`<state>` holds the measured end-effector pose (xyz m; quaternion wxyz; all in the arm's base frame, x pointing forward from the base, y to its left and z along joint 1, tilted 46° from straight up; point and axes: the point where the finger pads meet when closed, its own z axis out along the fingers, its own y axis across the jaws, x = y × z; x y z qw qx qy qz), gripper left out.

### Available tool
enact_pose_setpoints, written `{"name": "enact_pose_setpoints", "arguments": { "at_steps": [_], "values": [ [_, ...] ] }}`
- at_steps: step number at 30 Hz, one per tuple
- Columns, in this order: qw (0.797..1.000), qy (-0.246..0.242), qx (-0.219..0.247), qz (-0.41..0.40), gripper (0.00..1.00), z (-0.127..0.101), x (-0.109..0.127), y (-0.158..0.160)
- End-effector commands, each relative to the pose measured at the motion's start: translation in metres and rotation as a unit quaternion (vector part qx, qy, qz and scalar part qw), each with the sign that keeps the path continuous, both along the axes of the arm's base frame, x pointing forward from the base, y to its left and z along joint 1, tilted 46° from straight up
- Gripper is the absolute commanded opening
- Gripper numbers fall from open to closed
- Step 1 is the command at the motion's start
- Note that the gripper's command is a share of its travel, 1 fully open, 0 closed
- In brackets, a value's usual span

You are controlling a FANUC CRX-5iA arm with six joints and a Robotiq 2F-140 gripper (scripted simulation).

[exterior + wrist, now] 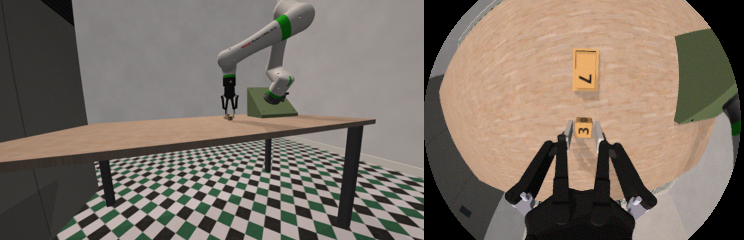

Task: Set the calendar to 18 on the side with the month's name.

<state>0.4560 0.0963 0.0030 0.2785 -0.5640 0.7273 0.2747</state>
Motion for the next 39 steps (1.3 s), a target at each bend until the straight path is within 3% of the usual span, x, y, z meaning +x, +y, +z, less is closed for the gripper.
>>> {"name": "enact_pose_setpoints", "arguments": {
  "at_steps": [1, 18, 26, 27, 39],
  "values": [
    [1.000, 0.000, 0.000, 0.000, 0.29, 0.004, 0.000, -0.004],
    [1.000, 0.000, 0.000, 0.000, 0.29, 0.054, -0.007, -0.055],
    [1.000, 0.000, 0.000, 0.000, 0.29, 0.061, -0.008, -0.063],
    [1.000, 0.000, 0.000, 0.000, 1.00, 0.061, -0.008, -0.063],
    [1.000, 0.000, 0.000, 0.000, 1.00, 0.061, -0.008, -0.063]
  ]
}}
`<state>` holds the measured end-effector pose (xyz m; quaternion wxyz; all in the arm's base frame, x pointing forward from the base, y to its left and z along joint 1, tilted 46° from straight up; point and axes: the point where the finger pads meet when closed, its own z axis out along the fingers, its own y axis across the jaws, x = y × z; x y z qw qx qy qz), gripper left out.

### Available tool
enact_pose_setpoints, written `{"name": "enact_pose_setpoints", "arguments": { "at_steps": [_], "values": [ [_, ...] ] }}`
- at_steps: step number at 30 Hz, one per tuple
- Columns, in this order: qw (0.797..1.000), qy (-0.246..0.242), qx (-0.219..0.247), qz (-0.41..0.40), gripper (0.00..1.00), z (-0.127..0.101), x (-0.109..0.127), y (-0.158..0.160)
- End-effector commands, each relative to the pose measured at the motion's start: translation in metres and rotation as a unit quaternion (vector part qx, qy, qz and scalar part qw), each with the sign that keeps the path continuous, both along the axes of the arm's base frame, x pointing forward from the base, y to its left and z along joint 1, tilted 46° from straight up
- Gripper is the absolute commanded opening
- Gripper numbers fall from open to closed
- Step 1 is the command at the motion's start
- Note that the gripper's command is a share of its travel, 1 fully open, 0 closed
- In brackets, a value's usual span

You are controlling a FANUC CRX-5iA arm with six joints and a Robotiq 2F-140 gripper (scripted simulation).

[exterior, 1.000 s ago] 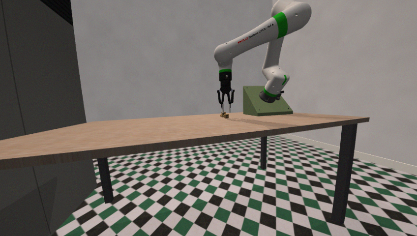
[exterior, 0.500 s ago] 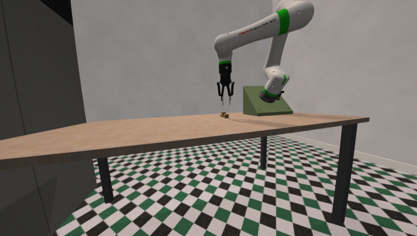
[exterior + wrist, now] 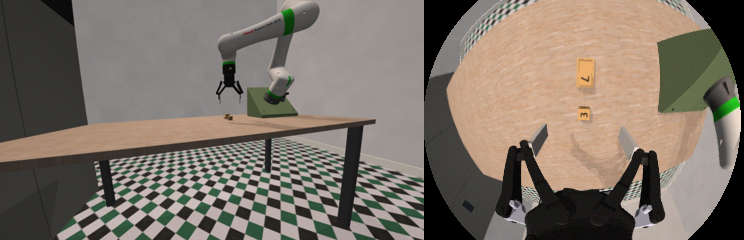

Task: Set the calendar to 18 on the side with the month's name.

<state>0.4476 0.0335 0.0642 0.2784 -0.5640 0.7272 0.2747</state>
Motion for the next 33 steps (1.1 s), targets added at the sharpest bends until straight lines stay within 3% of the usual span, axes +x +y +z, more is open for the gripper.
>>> {"name": "enact_pose_setpoints", "arguments": {
  "at_steps": [1, 12, 16, 22, 24, 25, 33],
  "values": [
    [1.000, 0.000, 0.000, 0.000, 1.00, 0.000, 0.000, 0.000],
    [1.000, 0.008, 0.001, -0.008, 1.00, -0.001, 0.000, -0.001],
    [0.994, 0.075, 0.009, -0.073, 1.00, -0.009, -0.001, -0.009],
    [0.981, 0.140, 0.018, -0.136, 1.00, -0.017, -0.003, -0.017],
    [0.981, 0.140, 0.018, -0.136, 1.00, -0.017, -0.003, -0.017],
    [0.970, 0.174, 0.022, -0.170, 1.00, -0.021, -0.004, -0.021],
    [0.935, 0.253, 0.033, -0.247, 1.00, -0.031, -0.007, -0.031]
  ]
}}
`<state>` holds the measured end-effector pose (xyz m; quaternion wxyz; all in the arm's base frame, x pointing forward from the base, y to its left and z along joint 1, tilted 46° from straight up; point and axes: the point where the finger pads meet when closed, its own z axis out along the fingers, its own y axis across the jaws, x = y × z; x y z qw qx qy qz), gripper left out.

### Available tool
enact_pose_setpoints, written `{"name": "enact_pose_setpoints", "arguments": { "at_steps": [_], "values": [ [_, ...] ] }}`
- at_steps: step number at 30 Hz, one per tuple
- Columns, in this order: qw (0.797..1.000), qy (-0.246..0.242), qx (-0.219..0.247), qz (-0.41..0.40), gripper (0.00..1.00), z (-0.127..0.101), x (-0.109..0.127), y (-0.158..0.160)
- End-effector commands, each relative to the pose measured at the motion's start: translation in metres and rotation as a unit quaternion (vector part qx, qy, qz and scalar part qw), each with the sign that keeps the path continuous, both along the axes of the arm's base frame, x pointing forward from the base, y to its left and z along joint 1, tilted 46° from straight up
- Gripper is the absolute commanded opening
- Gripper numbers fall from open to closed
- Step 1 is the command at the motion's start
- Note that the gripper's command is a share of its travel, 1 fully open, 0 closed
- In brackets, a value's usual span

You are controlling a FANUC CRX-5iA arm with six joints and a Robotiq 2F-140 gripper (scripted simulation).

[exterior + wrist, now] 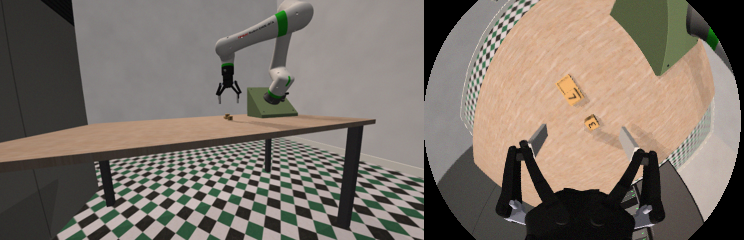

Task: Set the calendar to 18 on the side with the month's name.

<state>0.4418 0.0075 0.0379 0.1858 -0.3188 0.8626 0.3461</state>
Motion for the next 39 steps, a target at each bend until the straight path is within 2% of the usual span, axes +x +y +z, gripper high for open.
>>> {"name": "enact_pose_setpoints", "arguments": {
  "at_steps": [1, 6, 9, 10, 17, 21, 22, 23, 25, 27, 30, 31, 39],
  "values": [
    [0.996, 0.064, 0.006, -0.059, 1.00, -0.007, -0.002, -0.007],
    [0.986, 0.123, 0.014, -0.116, 1.00, -0.014, -0.004, -0.014],
    [0.985, 0.126, 0.014, -0.120, 1.00, -0.014, -0.004, -0.014],
    [0.973, 0.165, 0.020, -0.158, 1.00, -0.019, -0.006, -0.019],
    [0.946, 0.234, 0.029, -0.224, 1.00, -0.027, -0.009, -0.026],
    [0.918, 0.284, 0.037, -0.273, 1.00, -0.034, -0.012, -0.032],
    [0.918, 0.284, 0.037, -0.273, 1.00, -0.034, -0.012, -0.032],
    [0.907, 0.303, 0.039, -0.291, 1.00, -0.036, -0.013, -0.034],
    [0.907, 0.303, 0.039, -0.291, 1.00, -0.036, -0.013, -0.034],
    [0.892, 0.325, 0.043, -0.312, 1.00, -0.039, -0.014, -0.037],
    [0.887, 0.332, 0.044, -0.319, 1.00, -0.040, -0.014, -0.038],
    [0.887, 0.332, 0.044, -0.319, 0.29, -0.040, -0.014, -0.038],
    [0.887, 0.332, 0.044, -0.319, 0.29, -0.040, -0.014, -0.038]
  ]
}}
